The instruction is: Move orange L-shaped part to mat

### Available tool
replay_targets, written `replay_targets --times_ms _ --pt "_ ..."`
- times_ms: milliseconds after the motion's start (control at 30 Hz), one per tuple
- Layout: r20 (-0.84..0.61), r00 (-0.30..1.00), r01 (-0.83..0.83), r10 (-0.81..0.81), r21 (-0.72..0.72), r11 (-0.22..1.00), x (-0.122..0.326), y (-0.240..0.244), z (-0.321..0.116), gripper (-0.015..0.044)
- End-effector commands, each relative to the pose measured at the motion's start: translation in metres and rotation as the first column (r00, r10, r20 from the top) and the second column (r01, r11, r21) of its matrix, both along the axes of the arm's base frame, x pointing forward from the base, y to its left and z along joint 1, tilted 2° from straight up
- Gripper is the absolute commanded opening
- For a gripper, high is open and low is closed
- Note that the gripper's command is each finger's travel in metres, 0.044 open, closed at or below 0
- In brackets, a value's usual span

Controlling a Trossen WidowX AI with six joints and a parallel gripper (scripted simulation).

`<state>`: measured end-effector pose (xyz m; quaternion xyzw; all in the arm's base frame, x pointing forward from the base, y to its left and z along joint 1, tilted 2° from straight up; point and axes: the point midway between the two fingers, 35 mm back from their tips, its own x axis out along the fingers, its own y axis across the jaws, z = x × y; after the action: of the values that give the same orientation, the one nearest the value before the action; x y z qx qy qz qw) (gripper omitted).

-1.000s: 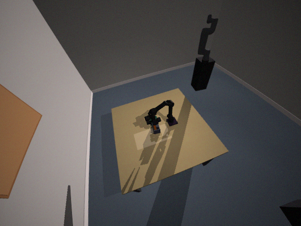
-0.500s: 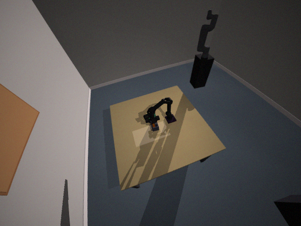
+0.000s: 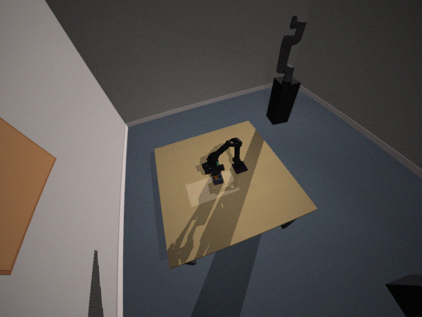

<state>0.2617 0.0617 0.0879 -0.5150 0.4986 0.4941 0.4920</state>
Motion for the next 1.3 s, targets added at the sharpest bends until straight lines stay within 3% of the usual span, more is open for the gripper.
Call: replay_targets --times_ms 0,67,400,500,1267 --pt "0.001 1.000 0.000 0.000 0.000 1.000 0.000 0.000 0.001 0.0201" --pt "0.001 1.000 0.000 0.000 0.000 1.000 0.000 0.000 0.001 0.0149" --pt "0.001 1.000 0.000 0.000 0.000 1.000 0.000 0.000 0.001 0.0082" --pt "0.001 1.000 0.000 0.000 0.000 1.000 0.000 0.000 0.001 0.0003" --pt "-0.003 1.000 -0.004 0.004 -0.005 1.000 -0.001 0.000 0.026 0.0000"
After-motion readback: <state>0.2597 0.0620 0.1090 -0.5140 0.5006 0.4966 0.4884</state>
